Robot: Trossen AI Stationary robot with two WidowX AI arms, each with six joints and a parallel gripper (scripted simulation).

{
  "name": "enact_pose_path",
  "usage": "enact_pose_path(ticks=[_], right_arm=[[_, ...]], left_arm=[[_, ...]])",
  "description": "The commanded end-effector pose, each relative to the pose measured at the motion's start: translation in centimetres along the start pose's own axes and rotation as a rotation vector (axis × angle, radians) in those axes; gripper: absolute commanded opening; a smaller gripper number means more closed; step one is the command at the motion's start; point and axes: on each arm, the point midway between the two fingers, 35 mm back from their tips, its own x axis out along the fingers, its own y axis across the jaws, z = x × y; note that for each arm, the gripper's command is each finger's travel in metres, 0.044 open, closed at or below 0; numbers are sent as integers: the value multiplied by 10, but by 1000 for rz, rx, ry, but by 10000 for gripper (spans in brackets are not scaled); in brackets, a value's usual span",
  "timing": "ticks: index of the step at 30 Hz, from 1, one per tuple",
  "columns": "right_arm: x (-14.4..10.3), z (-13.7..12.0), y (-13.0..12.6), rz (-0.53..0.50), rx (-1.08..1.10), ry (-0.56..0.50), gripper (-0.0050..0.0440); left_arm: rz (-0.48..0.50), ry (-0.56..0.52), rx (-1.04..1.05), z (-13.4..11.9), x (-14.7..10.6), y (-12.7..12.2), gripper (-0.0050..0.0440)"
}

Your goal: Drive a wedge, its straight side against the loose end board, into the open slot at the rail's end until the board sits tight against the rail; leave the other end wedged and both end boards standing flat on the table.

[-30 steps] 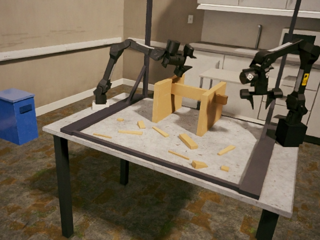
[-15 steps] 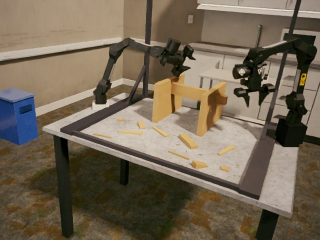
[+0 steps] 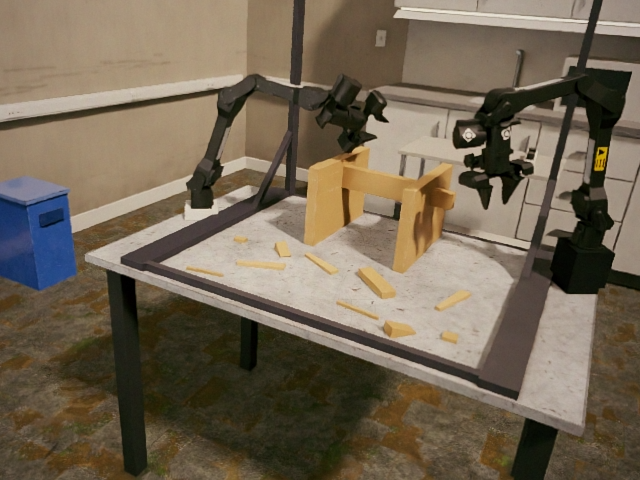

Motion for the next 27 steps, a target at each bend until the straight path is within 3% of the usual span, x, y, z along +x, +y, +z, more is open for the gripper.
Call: enact_pose_path(ticks=[1,23,27], right_arm=[[-15,9,-12,1,-1,17,276],[-30,11,0,91,116,51,276],[-30,-1,11,129,172,70,276]], left_arm=[[30,23,-134,12,-10,7,276],[107,44,-547,52,-23,19,276],[138,28,-652,66,-29,22,276]])
